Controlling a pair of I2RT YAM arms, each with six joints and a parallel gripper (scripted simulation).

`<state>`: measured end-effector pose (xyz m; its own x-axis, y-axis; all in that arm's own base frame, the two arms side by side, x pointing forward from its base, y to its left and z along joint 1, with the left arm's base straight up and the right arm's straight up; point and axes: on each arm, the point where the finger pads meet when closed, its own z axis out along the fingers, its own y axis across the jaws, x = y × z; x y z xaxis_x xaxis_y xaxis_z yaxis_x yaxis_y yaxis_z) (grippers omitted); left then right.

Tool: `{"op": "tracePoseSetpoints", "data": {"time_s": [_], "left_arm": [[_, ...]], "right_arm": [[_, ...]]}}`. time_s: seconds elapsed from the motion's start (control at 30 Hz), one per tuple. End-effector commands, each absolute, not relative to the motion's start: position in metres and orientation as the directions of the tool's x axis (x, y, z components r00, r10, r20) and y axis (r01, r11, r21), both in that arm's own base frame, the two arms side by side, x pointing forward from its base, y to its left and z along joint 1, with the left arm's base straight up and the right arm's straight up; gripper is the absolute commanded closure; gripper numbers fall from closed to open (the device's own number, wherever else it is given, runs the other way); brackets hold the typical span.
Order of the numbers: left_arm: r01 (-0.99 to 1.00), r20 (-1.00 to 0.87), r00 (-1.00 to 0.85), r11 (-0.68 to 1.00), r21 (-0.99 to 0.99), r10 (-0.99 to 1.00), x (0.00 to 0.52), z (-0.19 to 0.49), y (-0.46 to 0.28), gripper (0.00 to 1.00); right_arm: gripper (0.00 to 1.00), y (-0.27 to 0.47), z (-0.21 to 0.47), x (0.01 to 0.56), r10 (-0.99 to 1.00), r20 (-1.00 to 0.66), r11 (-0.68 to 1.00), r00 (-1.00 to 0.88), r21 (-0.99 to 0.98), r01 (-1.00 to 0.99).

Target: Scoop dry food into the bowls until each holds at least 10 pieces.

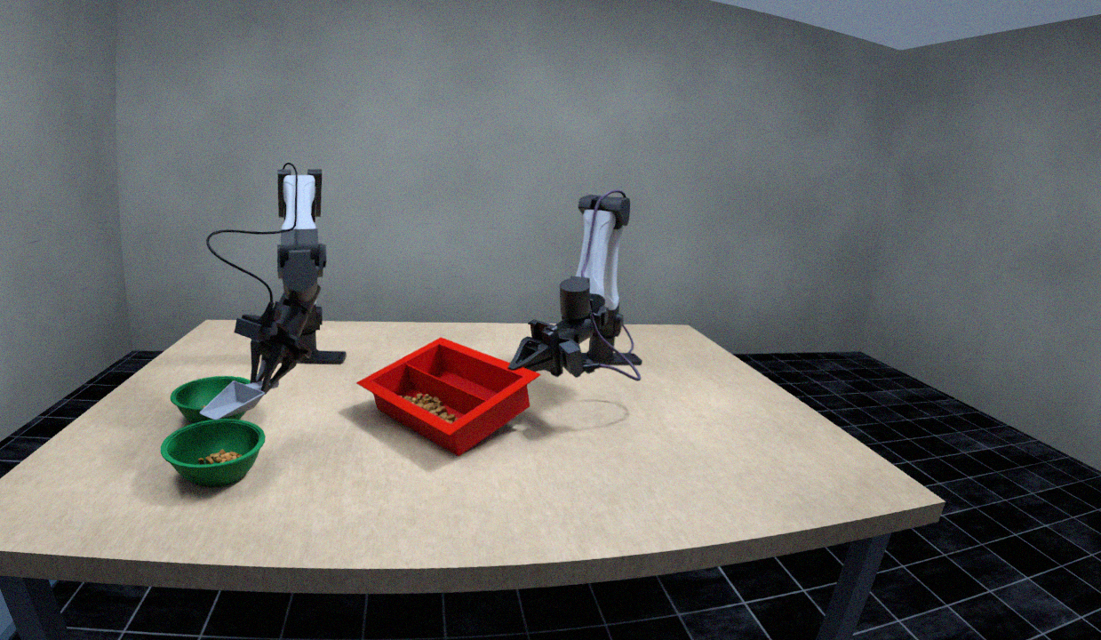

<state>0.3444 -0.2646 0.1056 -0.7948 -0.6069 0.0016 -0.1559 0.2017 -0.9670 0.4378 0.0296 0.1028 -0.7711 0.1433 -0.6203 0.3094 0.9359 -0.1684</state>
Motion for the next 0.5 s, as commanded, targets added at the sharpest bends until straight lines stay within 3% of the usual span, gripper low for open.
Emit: {"op": "tracePoseSetpoints", "data": {"time_s": [0.0, 0.47], "left_arm": [[-0.139, -0.010, -0.789, 0.194, -0.971, -0.614, 0.347, 0.106, -0.261, 1.00], [-0.133, -0.006, -0.788, 0.180, -0.975, -0.615, 0.346, 0.099, -0.258, 1.00]], "right_arm": [[1.00, 0.031, 0.125, 0.444, 0.145, -0.672, 0.936, -0.726, -0.144, 0.320], [1.00, 0.031, 0.125, 0.444, 0.145, -0.672, 0.936, -0.726, -0.144, 0.320]]}}
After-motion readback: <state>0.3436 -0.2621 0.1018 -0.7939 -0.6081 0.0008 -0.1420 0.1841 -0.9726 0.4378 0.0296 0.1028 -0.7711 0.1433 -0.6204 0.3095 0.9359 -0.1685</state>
